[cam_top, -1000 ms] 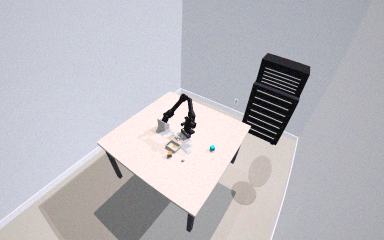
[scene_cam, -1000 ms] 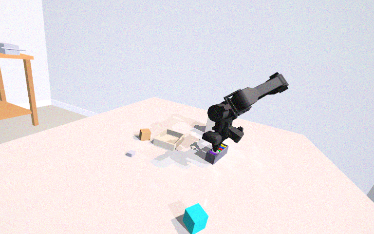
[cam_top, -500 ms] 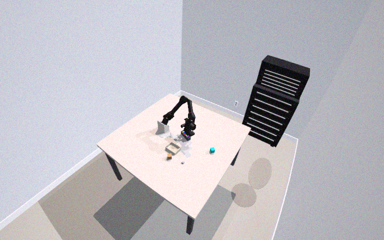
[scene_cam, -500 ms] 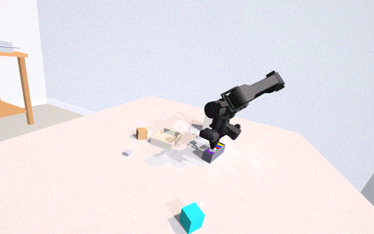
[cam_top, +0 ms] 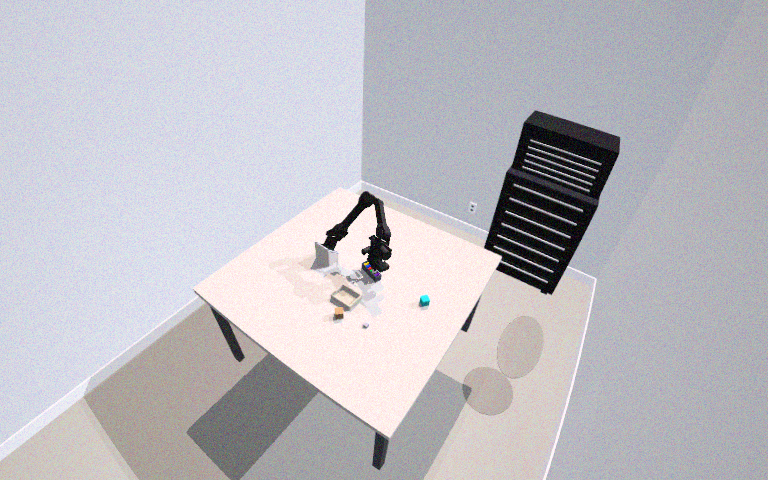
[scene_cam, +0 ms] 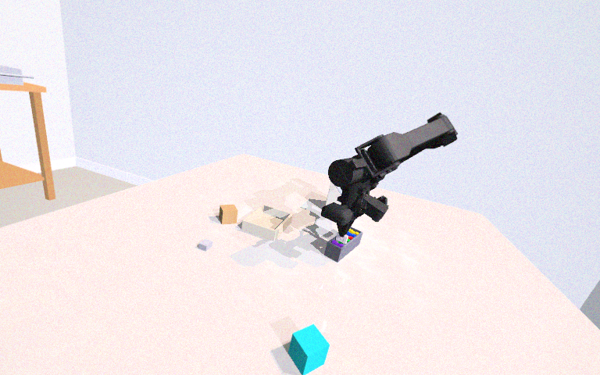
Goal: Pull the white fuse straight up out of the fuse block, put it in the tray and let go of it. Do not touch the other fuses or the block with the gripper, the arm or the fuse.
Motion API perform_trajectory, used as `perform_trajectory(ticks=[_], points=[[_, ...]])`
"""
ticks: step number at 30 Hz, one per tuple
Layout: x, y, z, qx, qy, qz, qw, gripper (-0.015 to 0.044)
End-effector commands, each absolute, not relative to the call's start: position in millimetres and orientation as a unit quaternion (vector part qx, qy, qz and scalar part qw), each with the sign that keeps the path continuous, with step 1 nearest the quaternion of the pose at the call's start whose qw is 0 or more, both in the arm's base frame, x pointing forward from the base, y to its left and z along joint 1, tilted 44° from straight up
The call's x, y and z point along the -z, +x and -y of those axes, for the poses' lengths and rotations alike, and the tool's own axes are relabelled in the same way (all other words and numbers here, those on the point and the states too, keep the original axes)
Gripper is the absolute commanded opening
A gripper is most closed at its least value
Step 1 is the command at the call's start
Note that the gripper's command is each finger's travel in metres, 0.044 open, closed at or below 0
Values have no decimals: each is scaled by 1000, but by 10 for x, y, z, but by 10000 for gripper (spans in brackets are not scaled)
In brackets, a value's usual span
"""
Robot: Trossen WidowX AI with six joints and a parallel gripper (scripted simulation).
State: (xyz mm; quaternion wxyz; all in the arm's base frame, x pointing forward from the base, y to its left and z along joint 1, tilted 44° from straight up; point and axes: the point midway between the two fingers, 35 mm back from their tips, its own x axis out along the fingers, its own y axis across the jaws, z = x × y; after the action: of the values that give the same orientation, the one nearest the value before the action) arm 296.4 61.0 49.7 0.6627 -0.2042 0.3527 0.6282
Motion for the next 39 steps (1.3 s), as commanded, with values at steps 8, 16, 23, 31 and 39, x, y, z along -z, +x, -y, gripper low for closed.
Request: perform_trajectory(ticks=[8, 16, 23, 31, 39], points=[[-547, 2983, -562, -627, -208, -351, 664, 0], [-575, 2983, -535, -627, -207, -351, 664, 0], [-600, 2982, -511, -627, -207, -352, 664, 0], [-629, 2981, -485, -627, -207, -352, 664, 0], [-672, 2983, -443, -627, -207, -352, 664, 0]])
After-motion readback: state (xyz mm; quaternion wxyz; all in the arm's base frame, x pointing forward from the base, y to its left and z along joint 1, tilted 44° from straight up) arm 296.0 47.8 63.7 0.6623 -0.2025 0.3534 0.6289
